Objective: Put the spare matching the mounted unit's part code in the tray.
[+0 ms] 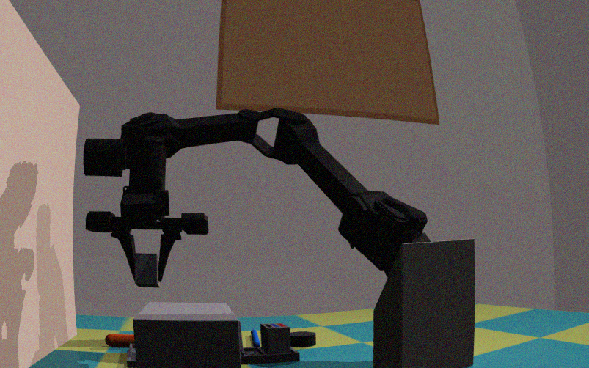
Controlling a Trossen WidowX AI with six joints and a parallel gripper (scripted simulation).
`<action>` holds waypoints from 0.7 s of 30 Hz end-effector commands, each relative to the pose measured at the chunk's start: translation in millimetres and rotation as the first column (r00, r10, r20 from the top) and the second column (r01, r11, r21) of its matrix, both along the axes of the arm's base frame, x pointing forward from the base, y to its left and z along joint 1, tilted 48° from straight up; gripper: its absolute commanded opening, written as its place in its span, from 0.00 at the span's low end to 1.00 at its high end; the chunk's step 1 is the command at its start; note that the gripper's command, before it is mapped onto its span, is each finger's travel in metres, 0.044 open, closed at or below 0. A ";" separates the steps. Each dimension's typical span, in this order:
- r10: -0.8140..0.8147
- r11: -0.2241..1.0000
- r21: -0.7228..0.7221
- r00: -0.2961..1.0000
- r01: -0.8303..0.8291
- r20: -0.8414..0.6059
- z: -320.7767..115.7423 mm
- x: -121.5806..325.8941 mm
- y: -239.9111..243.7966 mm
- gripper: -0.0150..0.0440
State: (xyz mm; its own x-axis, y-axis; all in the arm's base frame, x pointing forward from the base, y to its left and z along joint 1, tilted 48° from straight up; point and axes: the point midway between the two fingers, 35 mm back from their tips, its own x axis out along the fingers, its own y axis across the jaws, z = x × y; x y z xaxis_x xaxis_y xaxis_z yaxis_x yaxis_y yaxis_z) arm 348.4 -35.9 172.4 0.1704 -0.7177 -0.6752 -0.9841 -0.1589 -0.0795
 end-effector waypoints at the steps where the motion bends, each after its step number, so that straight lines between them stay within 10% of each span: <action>1: -0.001 1.000 -0.002 1.000 0.001 -0.008 -3.9 -0.7 -3.7 0.25; 21: -0.001 1.000 -0.001 1.000 0.001 -0.007 -15.7 3.0 -16.6 0.25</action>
State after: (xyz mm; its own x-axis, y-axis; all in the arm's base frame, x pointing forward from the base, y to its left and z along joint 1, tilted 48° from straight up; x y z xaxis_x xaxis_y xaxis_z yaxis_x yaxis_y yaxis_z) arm 352.7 -49.7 160.2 0.1713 -0.7186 -0.6740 -0.9840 -0.1591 -0.0805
